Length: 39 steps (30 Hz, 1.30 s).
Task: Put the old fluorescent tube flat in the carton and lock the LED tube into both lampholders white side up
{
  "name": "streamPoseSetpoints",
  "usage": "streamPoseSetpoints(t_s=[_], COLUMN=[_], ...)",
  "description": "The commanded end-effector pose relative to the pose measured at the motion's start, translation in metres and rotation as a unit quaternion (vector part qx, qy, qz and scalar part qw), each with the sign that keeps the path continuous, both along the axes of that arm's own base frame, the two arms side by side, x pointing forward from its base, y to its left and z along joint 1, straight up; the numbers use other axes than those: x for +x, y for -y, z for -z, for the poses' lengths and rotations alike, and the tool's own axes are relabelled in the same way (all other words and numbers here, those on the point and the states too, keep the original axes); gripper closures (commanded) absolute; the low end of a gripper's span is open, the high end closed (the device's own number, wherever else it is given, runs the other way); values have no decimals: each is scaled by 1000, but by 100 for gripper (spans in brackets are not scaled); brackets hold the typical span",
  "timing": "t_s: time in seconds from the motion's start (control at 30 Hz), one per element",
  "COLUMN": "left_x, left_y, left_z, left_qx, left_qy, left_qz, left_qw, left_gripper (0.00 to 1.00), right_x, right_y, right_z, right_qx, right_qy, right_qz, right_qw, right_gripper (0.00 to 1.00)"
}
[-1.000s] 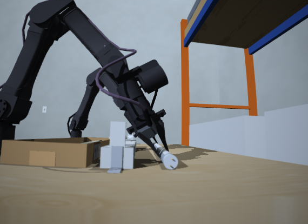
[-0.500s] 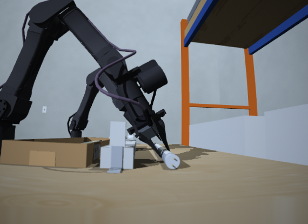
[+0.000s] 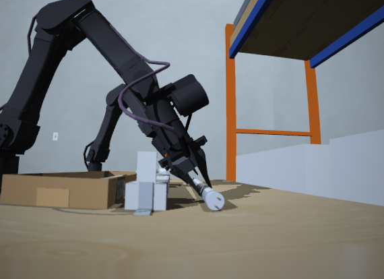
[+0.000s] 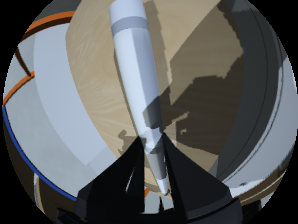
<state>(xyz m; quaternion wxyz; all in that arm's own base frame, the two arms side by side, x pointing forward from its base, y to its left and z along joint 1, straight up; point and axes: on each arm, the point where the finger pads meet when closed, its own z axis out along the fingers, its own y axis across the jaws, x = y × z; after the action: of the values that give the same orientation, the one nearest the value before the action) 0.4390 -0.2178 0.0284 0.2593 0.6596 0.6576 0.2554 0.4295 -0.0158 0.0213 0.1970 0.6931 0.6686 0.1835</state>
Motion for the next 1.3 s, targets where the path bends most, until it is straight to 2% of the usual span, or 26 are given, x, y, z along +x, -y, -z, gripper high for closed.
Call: streamPoseSetpoints(t_s=[0.0, 0.13, 0.17, 0.37, 0.47, 0.53, 0.7, 0.8, 0.93, 1.27], left_x=[-7, -4, -15, -30, -10, -19, -19, -18, -17, -18], left_y=[5, 10, 2, 2, 9, -3, 8, 6, 9, 10], left_z=[-29, -39, -34, -50, -65, -49, -55, -37, -50, -50], left_qx=[-14, -23, -11, -12, -34, -23, -25, -18, -26, -26], left_qy=[18, 30, 15, 15, 45, 30, 30, 21, 32, 32], left_qz=[-4, 0, -6, -5, -7, -11, -1, -3, -3, -1], left_qw=[1000, 999, 1000, 1000, 998, 999, 999, 1000, 999, 999], left_gripper=[51, 51, 51, 51, 51, 51, 51, 51, 51, 51], right_x=[4, 4, 4, 4, 4, 4, 4, 4, 4, 4], right_y=[7, 7, 7, 7, 7, 7, 7, 7, 7, 7], right_z=[-11, -11, -11, -11, -11, -11, -11, -11, -11, -11], right_qx=[-11, -11, -11, -11, -11, -11, -11, -11, -11, -11], right_qy=[13, 13, 13, 13, 13, 13, 13, 13, 13, 13], right_qz=[4, 4, 4, 4, 4, 4, 4, 4, 4, 4], right_qw=[1000, 1000, 1000, 1000, 1000, 1000, 1000, 1000, 1000, 1000], right_gripper=[89, 89, 89, 89, 89, 89, 89, 89, 89, 89])
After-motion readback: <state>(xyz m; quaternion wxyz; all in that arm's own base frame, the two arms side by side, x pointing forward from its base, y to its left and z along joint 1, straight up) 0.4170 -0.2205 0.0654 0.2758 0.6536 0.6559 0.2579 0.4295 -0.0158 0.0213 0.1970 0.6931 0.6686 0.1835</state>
